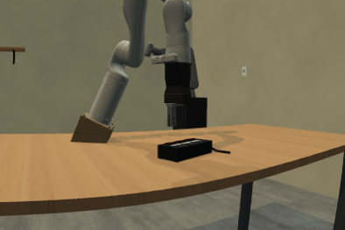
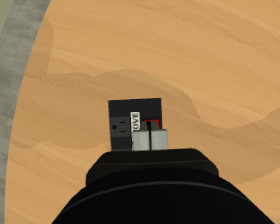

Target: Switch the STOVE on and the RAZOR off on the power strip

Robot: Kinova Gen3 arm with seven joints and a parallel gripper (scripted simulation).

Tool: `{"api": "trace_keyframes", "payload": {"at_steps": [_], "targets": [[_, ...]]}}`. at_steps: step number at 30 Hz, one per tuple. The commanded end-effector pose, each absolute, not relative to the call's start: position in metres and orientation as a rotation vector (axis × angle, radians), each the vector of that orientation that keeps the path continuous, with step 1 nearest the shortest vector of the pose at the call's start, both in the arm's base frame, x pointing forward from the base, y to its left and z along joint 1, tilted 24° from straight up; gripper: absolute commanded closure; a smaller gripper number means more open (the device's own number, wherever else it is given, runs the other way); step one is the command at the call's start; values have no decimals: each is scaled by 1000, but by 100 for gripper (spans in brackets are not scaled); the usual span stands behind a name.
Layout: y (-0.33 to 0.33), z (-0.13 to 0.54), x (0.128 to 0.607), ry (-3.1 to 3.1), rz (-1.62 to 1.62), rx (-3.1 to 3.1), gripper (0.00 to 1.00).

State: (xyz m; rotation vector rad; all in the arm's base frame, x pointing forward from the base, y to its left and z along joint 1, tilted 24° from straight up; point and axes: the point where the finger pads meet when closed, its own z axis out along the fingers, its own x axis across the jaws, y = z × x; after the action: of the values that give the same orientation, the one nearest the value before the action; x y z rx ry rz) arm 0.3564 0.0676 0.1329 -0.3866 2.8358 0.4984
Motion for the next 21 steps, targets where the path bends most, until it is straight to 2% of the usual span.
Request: {"api": "trace_keyframes", "payload": {"at_steps": [1, 21], "targets": [[70, 131, 356, 2836, 500, -392, 100], [77, 113, 360, 2836, 500, -392, 100]]}}
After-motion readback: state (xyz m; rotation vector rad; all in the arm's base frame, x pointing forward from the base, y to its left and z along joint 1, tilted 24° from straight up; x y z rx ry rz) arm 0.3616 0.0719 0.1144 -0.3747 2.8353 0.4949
